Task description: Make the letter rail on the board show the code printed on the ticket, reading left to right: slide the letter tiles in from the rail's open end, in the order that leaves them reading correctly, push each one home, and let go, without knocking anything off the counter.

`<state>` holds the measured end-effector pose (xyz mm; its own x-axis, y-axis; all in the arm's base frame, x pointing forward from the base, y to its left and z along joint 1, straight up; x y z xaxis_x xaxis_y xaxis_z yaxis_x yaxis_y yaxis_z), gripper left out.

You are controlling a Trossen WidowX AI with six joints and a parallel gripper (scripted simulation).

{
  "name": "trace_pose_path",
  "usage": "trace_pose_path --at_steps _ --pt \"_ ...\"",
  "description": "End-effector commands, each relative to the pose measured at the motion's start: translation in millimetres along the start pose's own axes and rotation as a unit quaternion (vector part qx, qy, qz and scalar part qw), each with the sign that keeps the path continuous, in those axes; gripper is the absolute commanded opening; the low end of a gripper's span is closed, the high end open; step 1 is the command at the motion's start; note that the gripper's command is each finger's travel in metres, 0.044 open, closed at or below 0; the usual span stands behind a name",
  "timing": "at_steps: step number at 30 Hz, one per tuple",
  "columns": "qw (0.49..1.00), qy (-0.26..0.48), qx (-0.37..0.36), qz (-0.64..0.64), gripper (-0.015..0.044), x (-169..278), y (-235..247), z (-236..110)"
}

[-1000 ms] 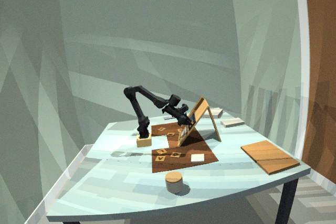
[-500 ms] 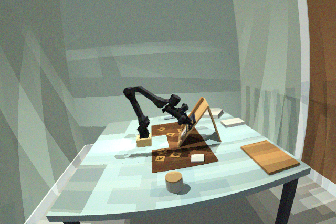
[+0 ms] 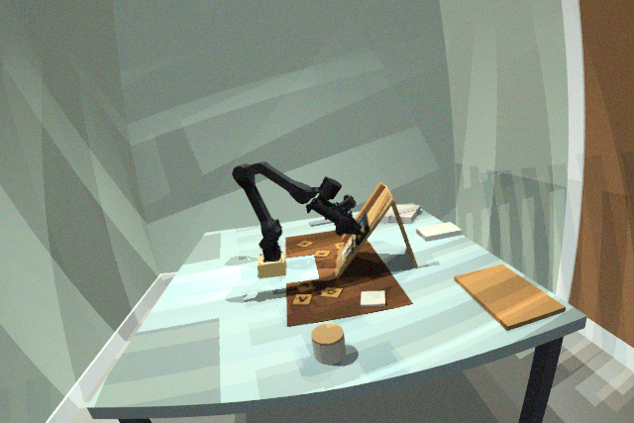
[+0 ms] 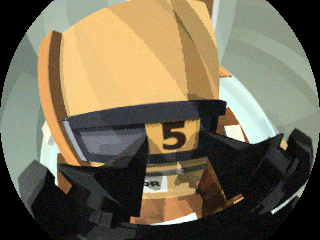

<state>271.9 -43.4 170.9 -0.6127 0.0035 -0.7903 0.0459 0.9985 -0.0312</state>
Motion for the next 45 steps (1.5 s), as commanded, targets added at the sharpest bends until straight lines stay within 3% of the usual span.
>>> trace_pose_path --at_steps 1,45 --pt "1.000 0.000 0.001 0.002 0.0000 0 3 0" --pt "1.000 -0.001 0.000 0.003 0.0000 -1 26 0"
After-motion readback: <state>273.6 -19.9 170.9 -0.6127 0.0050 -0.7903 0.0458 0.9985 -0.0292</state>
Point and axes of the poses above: the point midway between the two fingers, 35 mm back from their tips, its own z axis out along the fingers, its own y axis across the jaws, x = y × z, the point moved 8 cm from there along -z, back along the fingers, and after that the axes turned 2 degrees about -z, right-handed, at the moved point
